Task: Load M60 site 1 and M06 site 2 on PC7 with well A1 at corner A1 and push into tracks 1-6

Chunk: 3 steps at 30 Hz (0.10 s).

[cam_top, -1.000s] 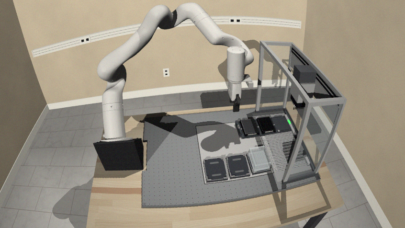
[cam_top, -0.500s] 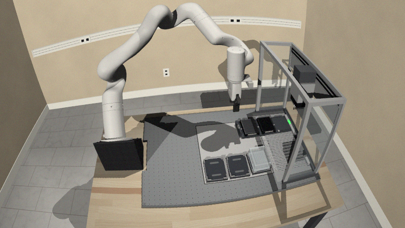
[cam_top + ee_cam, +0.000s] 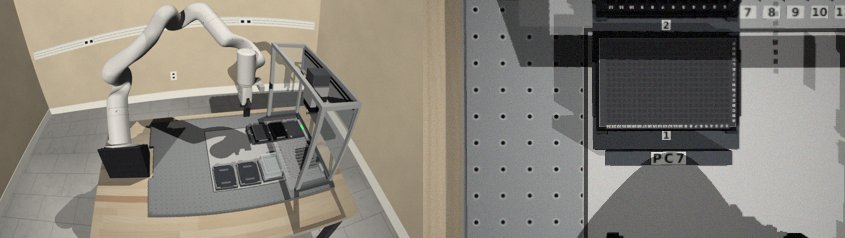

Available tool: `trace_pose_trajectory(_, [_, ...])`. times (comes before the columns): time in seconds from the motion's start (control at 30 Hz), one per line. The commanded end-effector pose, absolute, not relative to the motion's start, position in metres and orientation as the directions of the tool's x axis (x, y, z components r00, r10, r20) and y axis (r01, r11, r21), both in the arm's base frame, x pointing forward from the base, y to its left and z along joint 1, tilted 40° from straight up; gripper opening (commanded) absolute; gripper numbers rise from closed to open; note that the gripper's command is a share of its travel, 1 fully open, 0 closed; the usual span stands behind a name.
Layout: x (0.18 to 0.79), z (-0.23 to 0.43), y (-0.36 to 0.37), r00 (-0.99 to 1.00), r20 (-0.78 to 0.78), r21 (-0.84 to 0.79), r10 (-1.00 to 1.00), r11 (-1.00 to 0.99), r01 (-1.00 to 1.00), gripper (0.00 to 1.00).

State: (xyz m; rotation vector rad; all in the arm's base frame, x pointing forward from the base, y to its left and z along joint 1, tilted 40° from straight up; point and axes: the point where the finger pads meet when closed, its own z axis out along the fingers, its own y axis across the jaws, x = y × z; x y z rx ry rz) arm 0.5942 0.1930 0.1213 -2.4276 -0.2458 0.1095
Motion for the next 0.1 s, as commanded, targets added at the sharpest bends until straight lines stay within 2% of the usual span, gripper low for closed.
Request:
trace_pose_trajectory(0.0, [0.5952, 0.1222, 0.1926, 0.979, -0.012, -0.647, 0.205, -0.748, 0.148, 0.82])
trace_pose_trajectory(0.07, [0.5952, 0.1222, 0.1926, 0.979, -0.012, -0.647, 0.205, -0.748, 0.148, 0.82])
